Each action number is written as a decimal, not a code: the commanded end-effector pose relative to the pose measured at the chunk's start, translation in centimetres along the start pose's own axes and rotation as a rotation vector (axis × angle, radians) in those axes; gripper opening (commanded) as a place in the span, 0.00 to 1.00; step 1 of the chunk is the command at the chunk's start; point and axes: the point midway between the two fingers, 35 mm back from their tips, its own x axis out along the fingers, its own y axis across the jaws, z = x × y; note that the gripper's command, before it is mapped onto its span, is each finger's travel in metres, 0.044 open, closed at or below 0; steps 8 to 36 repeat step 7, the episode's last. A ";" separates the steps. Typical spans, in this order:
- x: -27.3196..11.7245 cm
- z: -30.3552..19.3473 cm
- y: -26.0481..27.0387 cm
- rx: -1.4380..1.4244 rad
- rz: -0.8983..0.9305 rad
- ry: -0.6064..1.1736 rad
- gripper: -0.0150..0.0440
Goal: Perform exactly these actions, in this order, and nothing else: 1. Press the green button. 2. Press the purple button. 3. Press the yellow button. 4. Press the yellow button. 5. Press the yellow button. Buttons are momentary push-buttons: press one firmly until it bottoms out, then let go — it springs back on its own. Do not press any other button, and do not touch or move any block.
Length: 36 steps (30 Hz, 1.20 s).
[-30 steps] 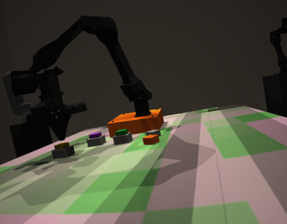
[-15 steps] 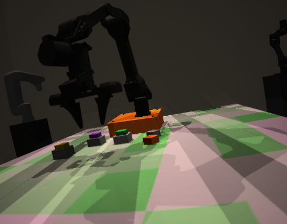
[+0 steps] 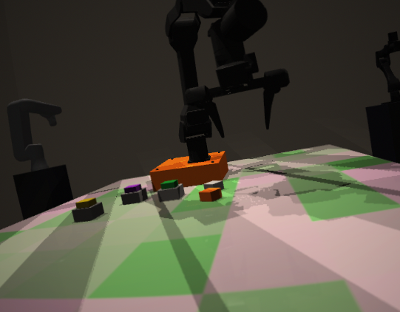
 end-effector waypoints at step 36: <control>-1.0 -4.3 4.5 0.004 0.002 0.005 0.93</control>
